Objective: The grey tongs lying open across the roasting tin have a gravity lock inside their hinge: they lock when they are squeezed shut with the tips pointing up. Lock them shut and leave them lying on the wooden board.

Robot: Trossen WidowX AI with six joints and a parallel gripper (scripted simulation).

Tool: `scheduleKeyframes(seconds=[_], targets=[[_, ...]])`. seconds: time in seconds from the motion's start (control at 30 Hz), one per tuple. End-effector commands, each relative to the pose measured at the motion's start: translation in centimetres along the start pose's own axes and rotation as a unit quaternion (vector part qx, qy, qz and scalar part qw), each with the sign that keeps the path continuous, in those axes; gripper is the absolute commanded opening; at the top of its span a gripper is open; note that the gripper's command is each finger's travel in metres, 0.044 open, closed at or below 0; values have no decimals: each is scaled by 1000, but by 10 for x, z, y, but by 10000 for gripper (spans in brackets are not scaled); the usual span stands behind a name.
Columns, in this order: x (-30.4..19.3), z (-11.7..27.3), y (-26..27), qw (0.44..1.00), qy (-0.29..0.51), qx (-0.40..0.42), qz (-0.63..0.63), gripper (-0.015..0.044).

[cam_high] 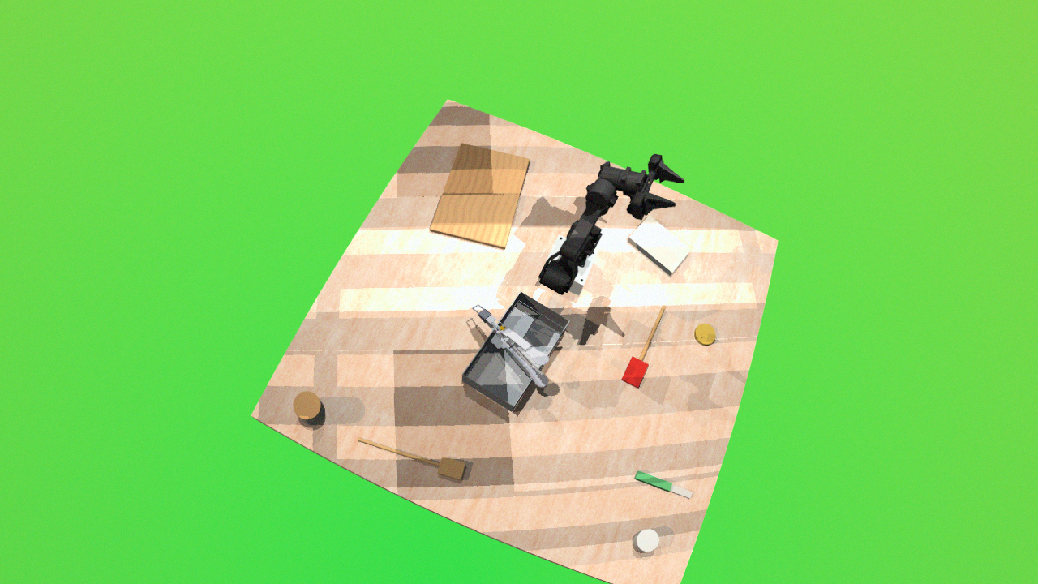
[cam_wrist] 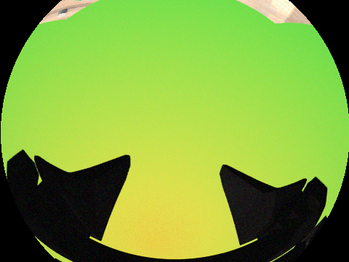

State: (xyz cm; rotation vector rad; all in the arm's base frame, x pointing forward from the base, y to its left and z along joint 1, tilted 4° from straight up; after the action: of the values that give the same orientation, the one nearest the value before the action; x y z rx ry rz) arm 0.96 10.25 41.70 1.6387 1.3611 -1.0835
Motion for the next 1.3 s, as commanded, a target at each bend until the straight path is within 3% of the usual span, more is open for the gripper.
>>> scheduleKeyframes(seconds=[0.0,0.17,0.73,1.27], targets=[[0,0,0,1000,0,0,0,426],[-4,-2,-3,999,8,16,35,295],[-13,-42,-32,939,10,117,322,-150],[19,-99,-22,838,-81,155,517,-150]])
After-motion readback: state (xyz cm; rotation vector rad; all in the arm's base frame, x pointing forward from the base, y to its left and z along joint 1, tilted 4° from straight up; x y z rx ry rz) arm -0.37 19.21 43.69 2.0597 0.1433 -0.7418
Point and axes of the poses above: the point midway between the two fingers, 35 mm back from their tips, its own z axis back along the fingers, its own y axis across the jaws, x = y × z, the point moved 4 cm from there along z, back along the fingers, and after that the axes turned 4 degrees about z, right-handed, at the moved point
